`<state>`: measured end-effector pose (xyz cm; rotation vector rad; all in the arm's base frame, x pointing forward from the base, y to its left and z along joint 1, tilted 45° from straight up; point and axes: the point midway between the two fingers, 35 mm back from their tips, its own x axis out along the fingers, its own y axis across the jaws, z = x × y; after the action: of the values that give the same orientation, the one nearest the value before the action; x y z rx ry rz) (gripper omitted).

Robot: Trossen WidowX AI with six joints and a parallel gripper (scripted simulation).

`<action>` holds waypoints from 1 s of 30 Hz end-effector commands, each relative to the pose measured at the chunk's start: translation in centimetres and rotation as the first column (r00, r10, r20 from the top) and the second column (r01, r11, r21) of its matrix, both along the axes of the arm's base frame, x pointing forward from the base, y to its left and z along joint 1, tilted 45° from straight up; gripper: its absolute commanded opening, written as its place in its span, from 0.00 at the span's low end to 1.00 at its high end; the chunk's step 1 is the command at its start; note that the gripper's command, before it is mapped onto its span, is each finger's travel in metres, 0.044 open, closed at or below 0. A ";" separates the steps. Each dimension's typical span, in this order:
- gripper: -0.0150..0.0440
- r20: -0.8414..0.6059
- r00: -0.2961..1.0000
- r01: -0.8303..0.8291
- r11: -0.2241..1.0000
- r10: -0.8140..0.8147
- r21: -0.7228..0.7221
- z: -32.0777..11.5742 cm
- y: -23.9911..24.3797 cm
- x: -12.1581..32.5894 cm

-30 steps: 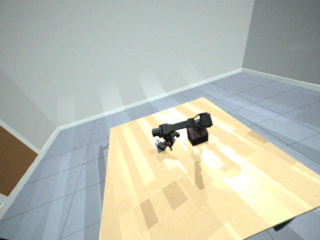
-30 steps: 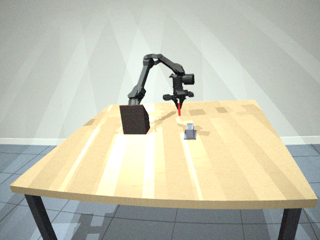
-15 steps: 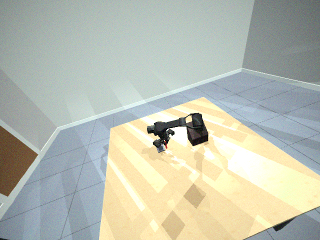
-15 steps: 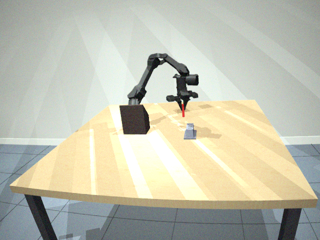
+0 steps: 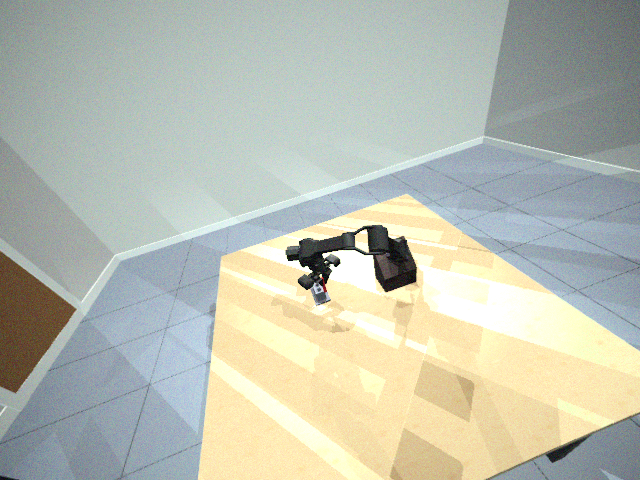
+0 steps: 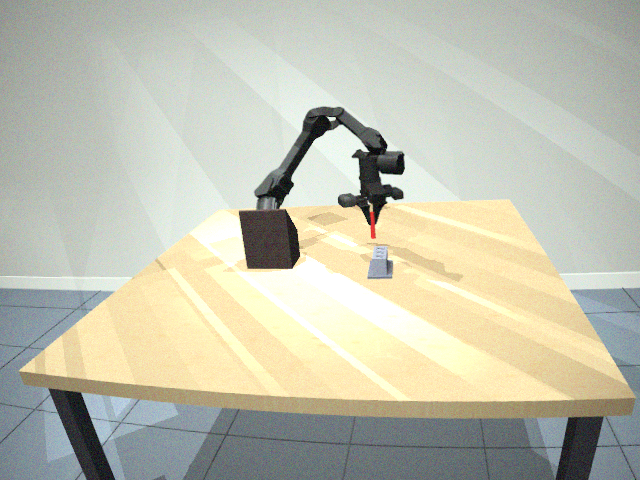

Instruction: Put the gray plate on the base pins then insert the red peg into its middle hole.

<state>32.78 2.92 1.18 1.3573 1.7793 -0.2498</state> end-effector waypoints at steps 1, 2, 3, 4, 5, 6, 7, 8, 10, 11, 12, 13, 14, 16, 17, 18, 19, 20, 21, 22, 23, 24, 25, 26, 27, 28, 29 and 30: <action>0.25 0.005 1.000 -0.002 1.000 0.002 -0.004 -0.9 -1.0 0.8; 0.25 0.005 1.000 -0.002 1.000 0.002 -0.003 -1.1 -1.2 0.9; 0.25 0.005 1.000 -0.002 1.000 0.002 -0.002 -1.3 -1.4 1.1; 0.25 0.005 1.000 -0.002 1.000 0.002 -0.002 -1.5 -1.6 1.2; 0.25 0.006 1.000 -0.003 1.000 0.003 -0.001 -1.7 -1.7 1.4; 0.25 0.006 1.000 -0.003 1.000 0.003 0.000 -1.9 -1.9 1.5; 0.25 0.006 1.000 -0.003 1.000 0.003 0.000 -2.1 -2.1 1.6; 0.25 0.006 1.000 -0.004 1.000 0.004 0.001 -2.4 -2.3 1.8; 0.25 0.007 1.000 -0.005 1.000 0.005 0.003 -2.8 -2.7 2.0; 0.25 0.007 1.000 -0.005 1.000 0.005 0.003 -3.0 -2.9 2.2; 0.25 0.008 1.000 -0.005 1.000 0.005 0.004 -3.2 -3.1 2.3; 0.25 0.008 1.000 -0.006 1.000 0.006 0.005 -3.5 -3.2 2.4; 0.25 0.008 1.000 -0.006 1.000 0.006 0.006 -3.7 -3.4 2.5; 0.25 0.009 1.000 -0.007 1.000 0.007 0.007 -4.2 -3.8 2.7; 0.25 0.009 1.000 -0.007 1.000 0.007 0.008 -4.4 -4.0 2.8; 0.25 0.009 1.000 -0.008 1.000 0.007 0.009 -4.6 -4.2 2.9; 0.25 0.010 1.000 -0.008 1.000 0.008 0.010 -4.8 -4.4 3.0; 0.25 0.010 1.000 -0.008 1.000 0.008 0.010 -5.0 -4.5 3.0; 0.25 0.010 1.000 -0.008 1.000 0.008 0.010 -5.0 -4.5 3.1; 0.25 0.010 1.000 -0.008 1.000 0.008 0.010 -5.0 -4.5 3.1; 0.25 0.010 1.000 -0.008 1.000 0.008 0.010 -5.0 -4.5 3.0; 0.25 0.010 1.000 -0.008 1.000 0.008 0.010 -5.0 -4.6 3.0; 0.25 0.010 1.000 -0.008 1.000 0.008 0.010 -5.0 -4.6 3.0; 0.25 0.010 1.000 -0.008 1.000 0.008 0.010 -5.0 -4.6 3.0; 0.25 0.010 1.000 -0.008 1.000 0.008 0.010 -5.0 -4.6 3.0; 0.25 0.010 1.000 -0.008 1.000 0.008 0.010 -5.0 -4.6 3.0; 0.25 0.010 1.000 -0.008 1.000 0.008 0.010 -5.0 -4.6 3.0; 0.25 0.010 1.000 -0.008 1.000 0.008 0.010 -5.0 -4.6 3.0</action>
<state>35.72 -1.46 -3.78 1.3629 1.7812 -0.2280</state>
